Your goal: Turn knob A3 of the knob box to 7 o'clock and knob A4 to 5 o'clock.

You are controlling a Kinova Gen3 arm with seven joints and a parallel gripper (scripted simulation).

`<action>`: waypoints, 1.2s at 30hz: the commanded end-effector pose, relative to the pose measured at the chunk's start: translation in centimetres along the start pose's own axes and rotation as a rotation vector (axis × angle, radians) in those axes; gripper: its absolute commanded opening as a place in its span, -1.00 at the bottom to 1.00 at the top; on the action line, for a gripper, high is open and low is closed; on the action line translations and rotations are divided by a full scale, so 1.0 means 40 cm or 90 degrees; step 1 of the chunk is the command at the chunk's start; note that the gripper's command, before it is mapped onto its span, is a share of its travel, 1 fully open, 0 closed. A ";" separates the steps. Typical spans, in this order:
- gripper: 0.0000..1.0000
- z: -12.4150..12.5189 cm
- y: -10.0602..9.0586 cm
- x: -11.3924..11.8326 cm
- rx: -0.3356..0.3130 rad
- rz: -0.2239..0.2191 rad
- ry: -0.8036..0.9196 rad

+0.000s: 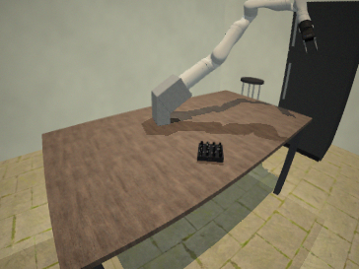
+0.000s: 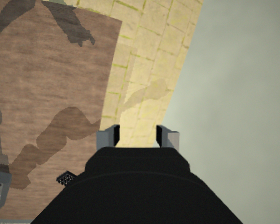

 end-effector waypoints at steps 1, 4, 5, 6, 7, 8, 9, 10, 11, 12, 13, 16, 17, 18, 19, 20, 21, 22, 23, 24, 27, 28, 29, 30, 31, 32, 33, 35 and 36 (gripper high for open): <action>1.00 -0.023 -0.013 0.006 -0.002 -0.007 0.013; 1.00 -0.023 -0.013 0.006 -0.002 -0.007 0.013; 1.00 -0.023 -0.013 0.006 -0.002 -0.007 0.013; 1.00 -0.023 -0.013 0.006 -0.002 -0.007 0.013; 1.00 -0.023 -0.013 0.006 -0.002 -0.007 0.013; 1.00 -0.023 -0.013 0.006 -0.002 -0.007 0.013; 1.00 -0.059 -0.022 0.017 -0.002 -0.017 0.043; 1.00 -0.059 -0.022 0.017 -0.002 -0.017 0.043; 1.00 -0.059 -0.022 0.017 -0.002 -0.017 0.043; 1.00 -0.059 -0.022 0.017 -0.002 -0.017 0.043; 1.00 -0.059 -0.022 0.017 -0.002 -0.017 0.043; 1.00 -0.097 -0.031 0.028 -0.003 -0.026 0.074; 1.00 -0.097 -0.031 0.028 -0.003 -0.026 0.074; 1.00 -0.097 -0.031 0.028 -0.003 -0.026 0.074; 1.00 -0.097 -0.031 0.028 -0.003 -0.026 0.074; 1.00 -0.097 -0.031 0.028 -0.003 -0.026 0.074; 1.00 -0.097 -0.031 0.028 -0.003 -0.026 0.074; 1.00 -0.097 -0.031 0.028 -0.003 -0.026 0.074; 1.00 -0.097 -0.031 0.028 -0.003 -0.026 0.074; 1.00 -0.097 -0.031 0.028 -0.003 -0.026 0.074; 1.00 -0.136 -0.039 0.039 -0.003 -0.034 0.106; 1.00 -0.136 -0.039 0.039 -0.003 -0.034 0.106; 1.00 -0.136 -0.039 0.039 -0.003 -0.034 0.106; 1.00 -0.136 -0.039 0.039 -0.003 -0.034 0.106; 1.00 -0.136 -0.039 0.039 -0.003 -0.034 0.106; 1.00 -0.177 -0.046 0.049 -0.002 -0.042 0.138; 1.00 -0.177 -0.046 0.049 -0.002 -0.042 0.138; 1.00 -0.177 -0.046 0.049 -0.002 -0.042 0.138; 1.00 -0.177 -0.046 0.049 -0.002 -0.042 0.138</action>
Point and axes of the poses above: the point where the finger pads meet when closed, its own y axis out along the fingers, its own x axis across the jaws, z = x × y, the point moved 2 cm from there along -y, back along the fingers, and after that the axes turned 3 degrees about -y, right-handed, at the moved point
